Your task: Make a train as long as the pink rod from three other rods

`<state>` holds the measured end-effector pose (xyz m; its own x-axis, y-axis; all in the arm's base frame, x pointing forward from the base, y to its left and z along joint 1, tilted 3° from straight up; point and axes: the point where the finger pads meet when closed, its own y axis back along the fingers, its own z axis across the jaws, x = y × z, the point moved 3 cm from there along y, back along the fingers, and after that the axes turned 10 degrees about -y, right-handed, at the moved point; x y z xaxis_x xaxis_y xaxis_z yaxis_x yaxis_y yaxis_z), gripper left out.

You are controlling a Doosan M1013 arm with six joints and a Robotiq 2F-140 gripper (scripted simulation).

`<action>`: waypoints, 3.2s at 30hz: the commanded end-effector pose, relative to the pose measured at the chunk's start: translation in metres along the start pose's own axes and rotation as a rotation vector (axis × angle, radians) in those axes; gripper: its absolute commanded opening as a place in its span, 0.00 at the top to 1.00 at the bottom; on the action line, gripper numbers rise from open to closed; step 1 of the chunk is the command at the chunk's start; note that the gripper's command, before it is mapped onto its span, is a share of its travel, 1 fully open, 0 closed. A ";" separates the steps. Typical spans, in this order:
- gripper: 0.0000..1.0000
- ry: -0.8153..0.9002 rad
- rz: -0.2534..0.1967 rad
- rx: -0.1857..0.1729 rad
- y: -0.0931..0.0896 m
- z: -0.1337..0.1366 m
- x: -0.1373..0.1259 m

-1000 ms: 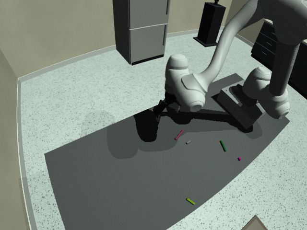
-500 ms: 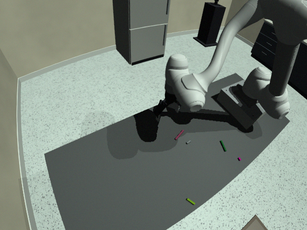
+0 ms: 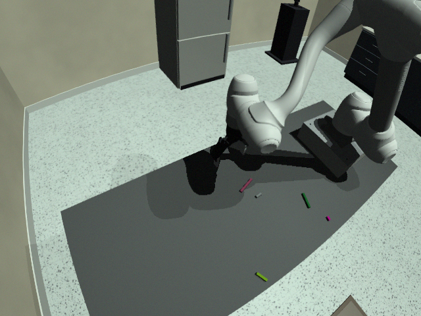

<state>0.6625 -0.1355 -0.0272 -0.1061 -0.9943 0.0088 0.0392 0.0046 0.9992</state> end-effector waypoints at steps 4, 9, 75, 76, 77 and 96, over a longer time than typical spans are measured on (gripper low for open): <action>0.00 0.000 0.002 -0.008 -0.001 0.001 0.002; 0.00 0.000 0.002 -0.008 -0.001 0.001 0.002; 0.00 2.024 -0.006 -0.007 -0.001 -0.098 -0.288; 0.00 2.060 -0.006 -0.007 -0.001 -0.099 -0.294; 0.00 2.096 -0.006 -0.007 -0.001 -0.099 -0.300; 0.00 2.355 -0.008 -0.007 -0.002 -0.101 -0.343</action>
<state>0.8009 0.1915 -0.0353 0.7824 0.6217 -0.0362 0.0388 0.0093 0.9992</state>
